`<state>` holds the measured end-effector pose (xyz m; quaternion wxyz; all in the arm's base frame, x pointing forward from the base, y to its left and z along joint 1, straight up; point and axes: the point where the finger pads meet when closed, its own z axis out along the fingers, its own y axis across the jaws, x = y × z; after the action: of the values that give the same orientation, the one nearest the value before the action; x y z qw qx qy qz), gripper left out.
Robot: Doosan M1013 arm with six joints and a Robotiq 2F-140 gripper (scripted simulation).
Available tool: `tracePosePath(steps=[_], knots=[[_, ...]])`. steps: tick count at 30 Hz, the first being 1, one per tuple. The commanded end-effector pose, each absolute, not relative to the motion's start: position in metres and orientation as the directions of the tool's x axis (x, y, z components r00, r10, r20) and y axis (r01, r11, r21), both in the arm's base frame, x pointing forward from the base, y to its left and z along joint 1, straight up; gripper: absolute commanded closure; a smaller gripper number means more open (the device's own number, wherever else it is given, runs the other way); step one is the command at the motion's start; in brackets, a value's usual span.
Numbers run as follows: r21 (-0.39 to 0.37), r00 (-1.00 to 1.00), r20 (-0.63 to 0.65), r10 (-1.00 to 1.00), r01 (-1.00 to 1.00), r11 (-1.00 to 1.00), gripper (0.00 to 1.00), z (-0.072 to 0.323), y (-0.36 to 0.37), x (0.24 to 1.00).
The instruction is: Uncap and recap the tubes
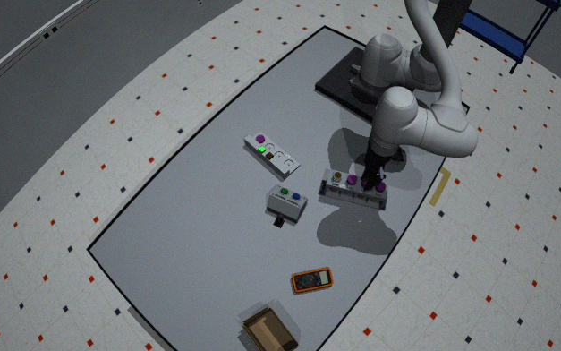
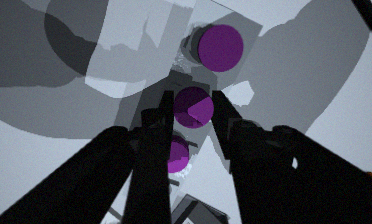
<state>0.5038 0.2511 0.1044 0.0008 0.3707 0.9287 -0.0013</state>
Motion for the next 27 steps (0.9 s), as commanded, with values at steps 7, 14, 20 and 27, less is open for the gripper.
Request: tracePosePath(steps=[7, 14, 20, 27], knots=[[0.000, -0.678, -0.002, 0.735, 0.735, 0.678, 0.70, 0.1049, 0.2514, 0.5042], [0.000, -0.546, -0.002, 0.838, 0.838, 0.546, 0.70, 0.1049, 0.2514, 0.5042], [0.000, -0.369, -0.002, 0.929, 0.929, 0.369, 0.70, 0.1049, 0.2514, 0.5042], [0.001, -0.210, -0.002, 0.978, 0.978, 0.210, 0.70, 0.1047, 0.2514, 0.5042]])
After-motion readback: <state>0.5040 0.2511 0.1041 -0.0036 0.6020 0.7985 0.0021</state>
